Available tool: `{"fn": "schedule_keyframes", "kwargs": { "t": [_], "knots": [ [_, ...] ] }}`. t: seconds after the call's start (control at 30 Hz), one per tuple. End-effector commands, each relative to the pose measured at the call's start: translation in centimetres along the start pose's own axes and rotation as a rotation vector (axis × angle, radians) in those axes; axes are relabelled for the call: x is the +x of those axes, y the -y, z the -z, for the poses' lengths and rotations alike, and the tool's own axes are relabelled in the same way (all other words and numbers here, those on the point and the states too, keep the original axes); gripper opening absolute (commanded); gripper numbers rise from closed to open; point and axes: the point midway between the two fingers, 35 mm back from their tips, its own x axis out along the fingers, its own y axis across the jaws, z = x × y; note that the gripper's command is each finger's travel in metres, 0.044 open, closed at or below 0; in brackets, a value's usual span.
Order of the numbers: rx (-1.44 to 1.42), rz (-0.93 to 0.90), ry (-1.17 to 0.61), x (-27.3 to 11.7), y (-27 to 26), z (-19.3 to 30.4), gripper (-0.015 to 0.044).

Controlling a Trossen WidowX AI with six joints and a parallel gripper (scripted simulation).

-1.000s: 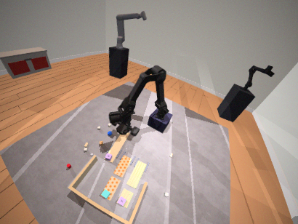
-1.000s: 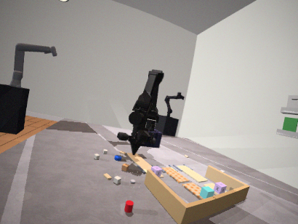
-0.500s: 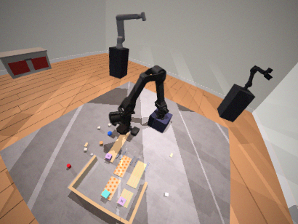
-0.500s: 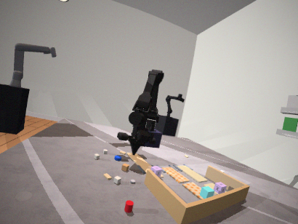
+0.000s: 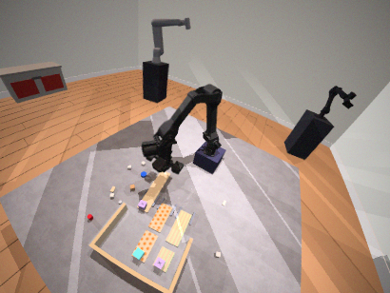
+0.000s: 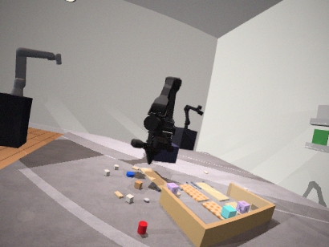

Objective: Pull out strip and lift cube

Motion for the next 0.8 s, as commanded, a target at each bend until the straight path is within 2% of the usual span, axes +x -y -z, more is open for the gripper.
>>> {"fn": "schedule_keyframes", "kwargs": {
  "t": [0.0, 0.17, 0.57, 0.77],
  "knots": [
    [0.004, -0.002, -0.01, -1.0, 0.1, -0.1, 0.0],
    [-0.188, -0.003, -0.007, -1.0, 0.1, -2.6, 0.0131],
    [-0.193, -0.003, -0.003, -1.6, -0.1, -6.7, 0.044],
    [-0.192, -0.003, -0.001, -2.0, -0.2, -8.8, 0.044]
  ]
}}
